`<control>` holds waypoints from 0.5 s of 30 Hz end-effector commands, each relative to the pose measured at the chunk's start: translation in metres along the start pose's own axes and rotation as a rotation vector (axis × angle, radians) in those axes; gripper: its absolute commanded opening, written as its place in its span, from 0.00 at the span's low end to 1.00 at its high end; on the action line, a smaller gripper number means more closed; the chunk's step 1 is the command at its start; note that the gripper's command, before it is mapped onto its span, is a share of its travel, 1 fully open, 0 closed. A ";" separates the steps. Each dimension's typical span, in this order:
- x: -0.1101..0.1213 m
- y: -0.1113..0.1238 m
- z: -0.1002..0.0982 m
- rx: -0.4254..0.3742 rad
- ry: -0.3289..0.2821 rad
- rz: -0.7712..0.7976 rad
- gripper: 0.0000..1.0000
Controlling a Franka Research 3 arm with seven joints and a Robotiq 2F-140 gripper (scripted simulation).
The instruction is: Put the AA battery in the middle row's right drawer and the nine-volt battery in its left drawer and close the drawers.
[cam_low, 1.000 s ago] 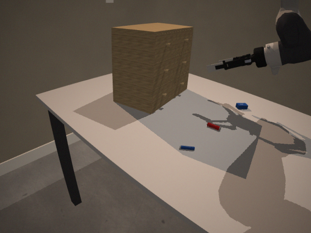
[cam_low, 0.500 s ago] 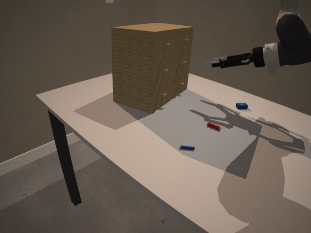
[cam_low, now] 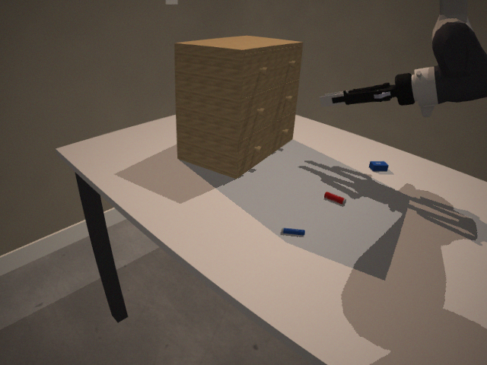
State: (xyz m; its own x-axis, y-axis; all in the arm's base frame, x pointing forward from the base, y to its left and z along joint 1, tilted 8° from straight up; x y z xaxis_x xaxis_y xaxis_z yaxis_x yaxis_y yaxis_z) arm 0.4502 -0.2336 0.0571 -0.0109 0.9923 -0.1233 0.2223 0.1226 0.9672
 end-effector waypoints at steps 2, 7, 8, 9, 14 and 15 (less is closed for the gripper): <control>-0.001 0.001 0.001 -0.004 -0.002 -0.009 0.20; -0.001 0.001 0.003 -0.004 -0.002 -0.009 0.20; -0.001 0.001 0.005 -0.004 -0.002 -0.009 0.20; -0.001 0.001 0.006 -0.004 -0.002 -0.009 0.20; -0.001 0.002 0.019 -0.004 -0.002 -0.009 0.20; -0.001 0.002 0.022 -0.004 -0.002 -0.009 0.20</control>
State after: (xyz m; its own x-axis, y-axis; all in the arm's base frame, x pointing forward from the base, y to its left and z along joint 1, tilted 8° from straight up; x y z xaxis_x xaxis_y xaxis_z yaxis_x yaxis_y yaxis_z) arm 0.4655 -0.2351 0.0567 -0.0131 0.9908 -0.1346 0.2121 0.1343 0.9680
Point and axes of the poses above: the point where the finger pads meet when closed, its own z axis out along the fingers, its own x axis across the jaws, y = z × x, the point moved 9 cm from there along -z, back along the fingers, and after that the axes turned 5 degrees about -z, right-handed, at the moved point
